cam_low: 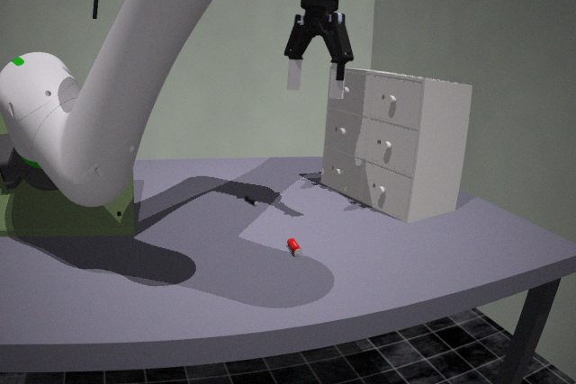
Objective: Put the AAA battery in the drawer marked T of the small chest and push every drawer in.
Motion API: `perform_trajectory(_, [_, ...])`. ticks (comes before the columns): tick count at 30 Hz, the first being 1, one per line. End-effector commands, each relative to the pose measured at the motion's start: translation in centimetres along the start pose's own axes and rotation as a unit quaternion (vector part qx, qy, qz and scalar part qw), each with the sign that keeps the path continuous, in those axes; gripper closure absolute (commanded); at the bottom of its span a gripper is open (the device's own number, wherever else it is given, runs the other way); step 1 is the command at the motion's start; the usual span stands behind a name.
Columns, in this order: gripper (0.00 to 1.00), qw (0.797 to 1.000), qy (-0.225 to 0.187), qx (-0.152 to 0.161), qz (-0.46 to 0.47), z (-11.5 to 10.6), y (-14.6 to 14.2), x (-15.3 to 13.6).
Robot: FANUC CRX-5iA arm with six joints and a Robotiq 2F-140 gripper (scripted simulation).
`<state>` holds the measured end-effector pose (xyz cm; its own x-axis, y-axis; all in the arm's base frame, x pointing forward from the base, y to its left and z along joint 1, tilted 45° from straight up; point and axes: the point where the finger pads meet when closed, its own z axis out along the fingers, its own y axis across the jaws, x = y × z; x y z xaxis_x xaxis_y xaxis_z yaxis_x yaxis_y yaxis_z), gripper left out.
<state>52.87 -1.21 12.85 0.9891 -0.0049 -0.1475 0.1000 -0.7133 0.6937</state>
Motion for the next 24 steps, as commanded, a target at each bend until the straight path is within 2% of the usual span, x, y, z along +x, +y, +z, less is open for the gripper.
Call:
perform_trajectory(1, [0.0,1.0,0.0,0.0,0.0,0.0,0.0,0.0])
perform_trajectory(12, [0.0,1.0,0.0,0.0,0.0,0.0,-0.6,0.0])
perform_trajectory(16, [0.0,1.0,0.0,0.0,0.0,0.0,-2.6,-0.2])
perform_trajectory(21, [0.0,1.0,0.0,0.0,0.0,0.0,-7.0,-0.7])
perform_trajectory(23, [0.0,1.0,0.0,0.0,0.0,0.0,-7.0,-0.7])
perform_trajectory(24, [0.0,1.0,0.0,0.0,0.0,0.0,-8.0,-0.8])
